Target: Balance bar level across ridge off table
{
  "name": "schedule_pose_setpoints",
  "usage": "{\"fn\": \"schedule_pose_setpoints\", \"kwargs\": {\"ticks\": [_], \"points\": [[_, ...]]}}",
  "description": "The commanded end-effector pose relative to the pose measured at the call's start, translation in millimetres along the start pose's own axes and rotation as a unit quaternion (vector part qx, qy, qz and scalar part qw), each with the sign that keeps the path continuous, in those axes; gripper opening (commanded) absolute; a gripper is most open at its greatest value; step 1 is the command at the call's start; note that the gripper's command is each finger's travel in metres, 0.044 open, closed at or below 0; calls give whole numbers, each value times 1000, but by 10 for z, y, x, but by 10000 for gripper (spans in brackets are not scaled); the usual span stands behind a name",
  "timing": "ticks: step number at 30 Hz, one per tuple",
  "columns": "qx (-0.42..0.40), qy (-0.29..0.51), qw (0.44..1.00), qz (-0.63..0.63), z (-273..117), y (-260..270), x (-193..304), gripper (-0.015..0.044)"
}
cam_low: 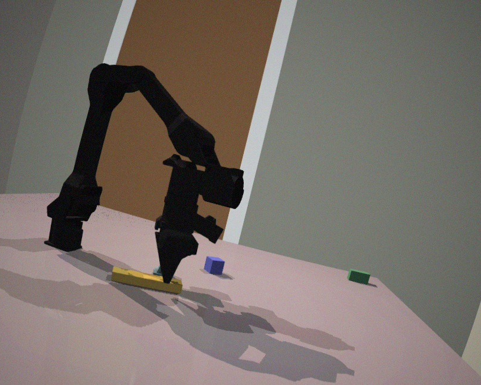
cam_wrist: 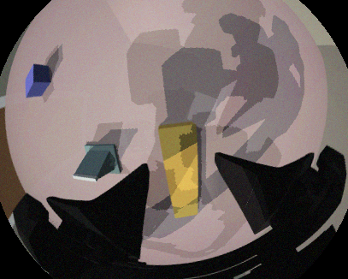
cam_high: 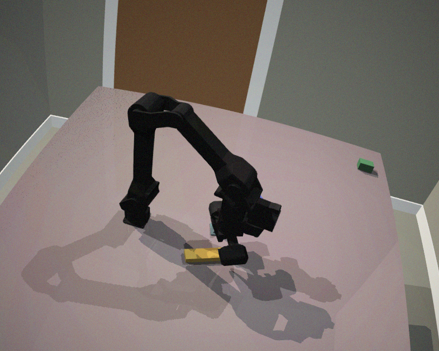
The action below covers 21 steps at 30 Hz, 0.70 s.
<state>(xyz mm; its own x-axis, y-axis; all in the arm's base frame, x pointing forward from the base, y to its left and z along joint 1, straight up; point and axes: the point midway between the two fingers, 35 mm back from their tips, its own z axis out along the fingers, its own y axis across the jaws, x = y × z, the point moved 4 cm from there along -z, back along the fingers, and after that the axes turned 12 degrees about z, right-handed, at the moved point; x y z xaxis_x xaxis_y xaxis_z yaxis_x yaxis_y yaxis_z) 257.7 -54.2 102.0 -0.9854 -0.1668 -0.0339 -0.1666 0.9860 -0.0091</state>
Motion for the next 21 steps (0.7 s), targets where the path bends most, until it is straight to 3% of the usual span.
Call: {"fn": "schedule_pose_setpoints", "kwargs": {"ticks": [1,20,21], "points": [[0,4,1000,3,78,1,18,315],[0,4,1000,3,151,2,22,315],[-1,4,1000,0,146,7,19,289]]}}
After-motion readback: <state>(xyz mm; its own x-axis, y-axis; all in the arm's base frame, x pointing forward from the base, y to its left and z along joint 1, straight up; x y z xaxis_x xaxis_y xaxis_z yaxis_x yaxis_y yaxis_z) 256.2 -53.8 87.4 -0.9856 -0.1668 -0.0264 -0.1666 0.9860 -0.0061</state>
